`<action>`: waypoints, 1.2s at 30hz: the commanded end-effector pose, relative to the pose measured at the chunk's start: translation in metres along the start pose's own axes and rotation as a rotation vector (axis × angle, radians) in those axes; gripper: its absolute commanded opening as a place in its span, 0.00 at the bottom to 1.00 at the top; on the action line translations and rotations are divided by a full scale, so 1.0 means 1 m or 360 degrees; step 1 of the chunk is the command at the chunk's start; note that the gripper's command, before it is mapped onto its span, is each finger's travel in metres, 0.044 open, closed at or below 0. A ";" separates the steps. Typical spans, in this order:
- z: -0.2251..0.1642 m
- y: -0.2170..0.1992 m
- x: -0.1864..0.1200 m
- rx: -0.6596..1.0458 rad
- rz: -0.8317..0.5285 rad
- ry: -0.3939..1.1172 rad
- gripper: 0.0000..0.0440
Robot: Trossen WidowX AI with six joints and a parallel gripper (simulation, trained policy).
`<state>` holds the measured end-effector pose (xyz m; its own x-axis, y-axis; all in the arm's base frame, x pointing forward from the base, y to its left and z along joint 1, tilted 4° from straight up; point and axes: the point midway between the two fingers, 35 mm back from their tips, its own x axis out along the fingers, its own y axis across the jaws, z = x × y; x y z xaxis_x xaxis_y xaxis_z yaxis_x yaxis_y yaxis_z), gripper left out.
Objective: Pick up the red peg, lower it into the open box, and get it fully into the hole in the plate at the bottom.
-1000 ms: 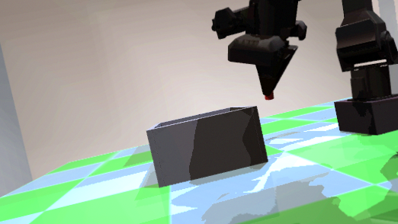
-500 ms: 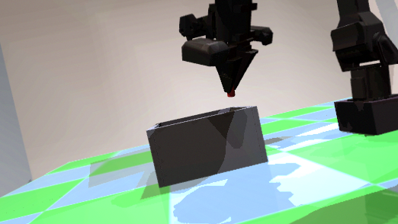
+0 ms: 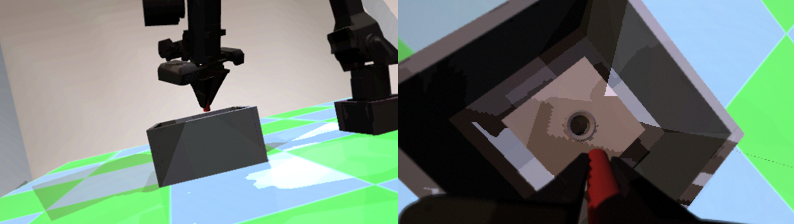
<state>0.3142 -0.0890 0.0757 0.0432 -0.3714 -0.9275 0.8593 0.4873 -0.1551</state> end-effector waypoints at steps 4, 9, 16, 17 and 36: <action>0.012 0.006 0.020 -0.0068 0.0054 0.0035 0.00; 0.010 0.008 0.036 -0.0150 0.0082 0.0093 0.06; 0.012 0.009 0.053 -0.0248 0.0102 0.0157 0.32; 0.015 0.010 0.054 -0.0263 0.0109 0.0153 0.32; 0.071 0.074 0.028 -0.0273 0.0396 0.0203 1.00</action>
<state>0.3771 -0.1273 0.0497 0.0421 -0.1492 -0.9879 0.7426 0.6662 -0.0690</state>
